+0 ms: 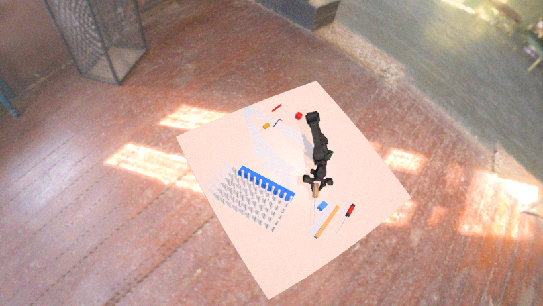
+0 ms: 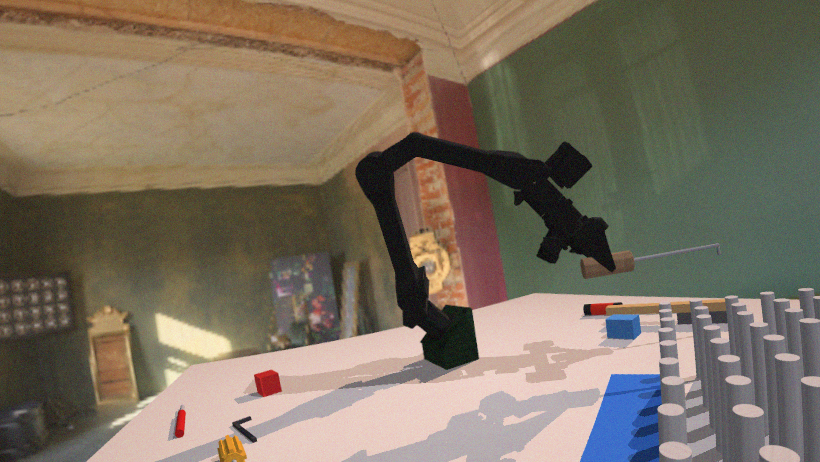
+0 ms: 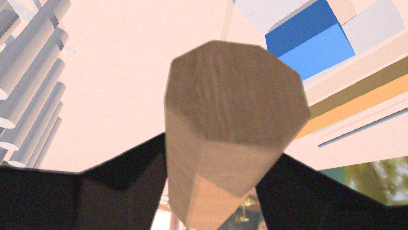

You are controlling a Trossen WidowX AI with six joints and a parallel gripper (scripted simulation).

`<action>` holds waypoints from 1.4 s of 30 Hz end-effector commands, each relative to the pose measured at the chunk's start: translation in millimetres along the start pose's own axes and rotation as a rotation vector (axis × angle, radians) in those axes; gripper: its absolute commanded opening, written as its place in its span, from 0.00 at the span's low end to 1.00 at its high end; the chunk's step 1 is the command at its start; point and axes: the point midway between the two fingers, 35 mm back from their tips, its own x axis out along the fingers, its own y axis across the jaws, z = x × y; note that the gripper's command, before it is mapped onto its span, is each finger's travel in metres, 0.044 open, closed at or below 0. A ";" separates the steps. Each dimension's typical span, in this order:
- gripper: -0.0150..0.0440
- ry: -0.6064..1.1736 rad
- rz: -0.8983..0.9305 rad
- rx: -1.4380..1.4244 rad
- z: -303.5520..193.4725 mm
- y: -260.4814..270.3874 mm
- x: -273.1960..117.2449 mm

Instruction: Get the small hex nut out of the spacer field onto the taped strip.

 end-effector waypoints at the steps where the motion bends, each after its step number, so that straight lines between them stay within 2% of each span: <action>1: 0.25 0.005 0.000 -0.001 0.2 0.3 3.8; 42: 0.25 0.005 0.000 -0.001 19.9 1.7 44.5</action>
